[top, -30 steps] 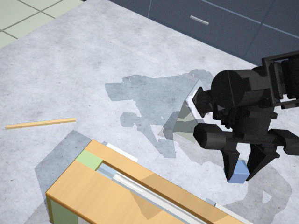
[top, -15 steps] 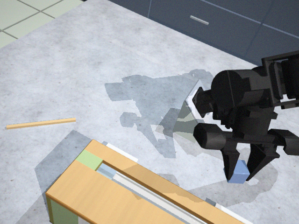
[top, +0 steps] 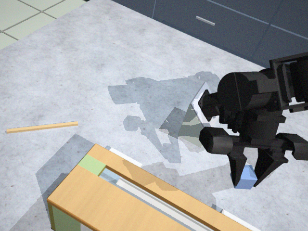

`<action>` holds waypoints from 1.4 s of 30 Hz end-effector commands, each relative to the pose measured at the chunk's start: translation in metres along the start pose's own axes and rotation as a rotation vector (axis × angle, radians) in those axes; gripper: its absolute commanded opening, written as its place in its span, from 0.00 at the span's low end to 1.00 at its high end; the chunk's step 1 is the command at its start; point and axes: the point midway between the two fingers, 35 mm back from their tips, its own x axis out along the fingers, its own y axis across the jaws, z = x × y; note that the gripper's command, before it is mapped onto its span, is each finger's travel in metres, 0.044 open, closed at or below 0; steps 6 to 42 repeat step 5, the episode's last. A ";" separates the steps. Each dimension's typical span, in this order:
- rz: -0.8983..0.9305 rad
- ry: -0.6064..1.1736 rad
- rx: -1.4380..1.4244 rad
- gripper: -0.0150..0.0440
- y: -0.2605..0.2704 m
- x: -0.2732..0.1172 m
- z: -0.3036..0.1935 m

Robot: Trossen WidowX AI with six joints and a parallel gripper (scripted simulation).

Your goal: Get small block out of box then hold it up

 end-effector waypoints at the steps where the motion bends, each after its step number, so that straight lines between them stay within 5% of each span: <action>1: -0.004 0.005 0.006 0.25 -0.001 0.000 -0.001; 42: -0.004 0.005 0.006 0.25 -0.001 0.000 -0.001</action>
